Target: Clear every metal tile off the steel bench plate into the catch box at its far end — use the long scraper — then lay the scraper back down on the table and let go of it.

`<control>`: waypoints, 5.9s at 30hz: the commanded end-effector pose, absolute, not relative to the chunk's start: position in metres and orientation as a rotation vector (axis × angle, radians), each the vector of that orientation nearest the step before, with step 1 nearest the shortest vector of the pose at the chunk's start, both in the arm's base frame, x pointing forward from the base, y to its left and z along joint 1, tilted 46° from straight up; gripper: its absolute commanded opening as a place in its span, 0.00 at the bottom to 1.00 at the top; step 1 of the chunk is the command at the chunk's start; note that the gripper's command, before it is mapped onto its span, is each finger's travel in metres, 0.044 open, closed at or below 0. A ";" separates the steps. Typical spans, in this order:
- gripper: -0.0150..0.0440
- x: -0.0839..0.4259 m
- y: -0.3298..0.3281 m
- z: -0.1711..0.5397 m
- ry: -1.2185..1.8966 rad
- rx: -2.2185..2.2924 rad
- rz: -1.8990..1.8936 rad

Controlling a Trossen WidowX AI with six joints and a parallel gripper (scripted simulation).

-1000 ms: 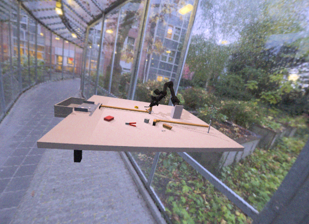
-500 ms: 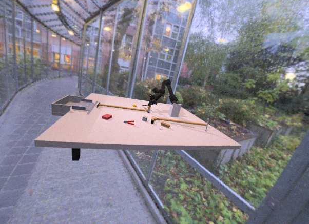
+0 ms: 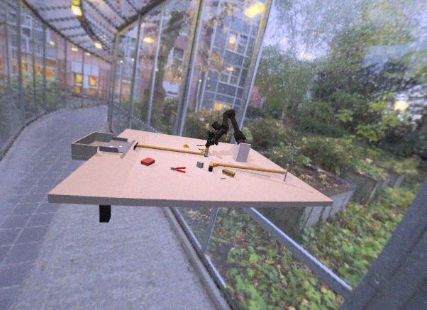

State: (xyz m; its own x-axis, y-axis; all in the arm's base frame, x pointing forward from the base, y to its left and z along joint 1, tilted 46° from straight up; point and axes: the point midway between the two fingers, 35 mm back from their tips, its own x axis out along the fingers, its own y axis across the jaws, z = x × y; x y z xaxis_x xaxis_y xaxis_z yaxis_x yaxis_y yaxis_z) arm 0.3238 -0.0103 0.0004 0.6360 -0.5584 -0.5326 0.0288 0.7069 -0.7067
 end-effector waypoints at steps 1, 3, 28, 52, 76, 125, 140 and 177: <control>0.25 0.325 -0.003 -0.003 0.818 -0.720 -0.360; 0.25 0.324 -0.002 -0.005 0.819 -0.720 -0.359; 0.25 0.318 0.020 -0.026 0.820 -0.728 -0.351; 0.25 0.338 0.032 -0.035 0.829 -0.735 -0.336; 0.25 0.375 0.029 -0.031 0.830 -0.742 -0.326; 0.25 0.446 0.033 -0.028 0.827 -0.742 -0.326; 0.25 0.470 0.034 -0.027 0.825 -0.741 -0.327; 0.25 0.527 0.033 -0.022 0.822 -0.741 -0.328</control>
